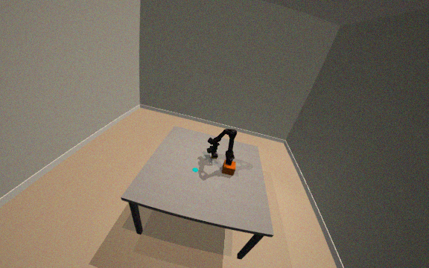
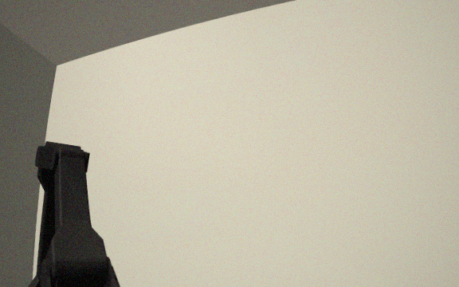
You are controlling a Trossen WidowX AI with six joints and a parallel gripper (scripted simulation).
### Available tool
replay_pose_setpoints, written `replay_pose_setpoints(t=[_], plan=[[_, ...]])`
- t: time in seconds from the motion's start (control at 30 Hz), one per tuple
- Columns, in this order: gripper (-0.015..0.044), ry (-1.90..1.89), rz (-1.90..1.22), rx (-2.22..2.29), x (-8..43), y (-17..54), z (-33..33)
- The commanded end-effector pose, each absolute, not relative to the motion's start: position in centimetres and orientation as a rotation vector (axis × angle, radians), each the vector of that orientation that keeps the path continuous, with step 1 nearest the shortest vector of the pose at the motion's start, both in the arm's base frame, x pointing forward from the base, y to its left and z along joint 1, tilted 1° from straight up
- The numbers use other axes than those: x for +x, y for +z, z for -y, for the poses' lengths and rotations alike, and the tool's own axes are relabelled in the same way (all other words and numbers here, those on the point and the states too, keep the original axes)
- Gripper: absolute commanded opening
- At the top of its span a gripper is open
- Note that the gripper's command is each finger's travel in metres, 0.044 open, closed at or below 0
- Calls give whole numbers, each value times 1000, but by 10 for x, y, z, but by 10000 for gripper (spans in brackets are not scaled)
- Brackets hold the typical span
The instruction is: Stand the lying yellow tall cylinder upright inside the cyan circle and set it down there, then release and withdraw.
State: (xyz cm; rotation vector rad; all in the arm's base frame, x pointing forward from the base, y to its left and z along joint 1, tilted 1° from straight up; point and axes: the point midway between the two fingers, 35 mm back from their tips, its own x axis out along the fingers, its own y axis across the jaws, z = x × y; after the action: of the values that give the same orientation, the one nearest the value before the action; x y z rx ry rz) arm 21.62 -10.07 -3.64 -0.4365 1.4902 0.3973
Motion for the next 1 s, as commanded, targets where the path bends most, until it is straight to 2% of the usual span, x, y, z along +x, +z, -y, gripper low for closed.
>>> replay_pose_setpoints(t=[0.0,0.97], plan=[[105,394,-1496,-435,214,-38,101],[105,393,-1495,-436,216,46,102]])
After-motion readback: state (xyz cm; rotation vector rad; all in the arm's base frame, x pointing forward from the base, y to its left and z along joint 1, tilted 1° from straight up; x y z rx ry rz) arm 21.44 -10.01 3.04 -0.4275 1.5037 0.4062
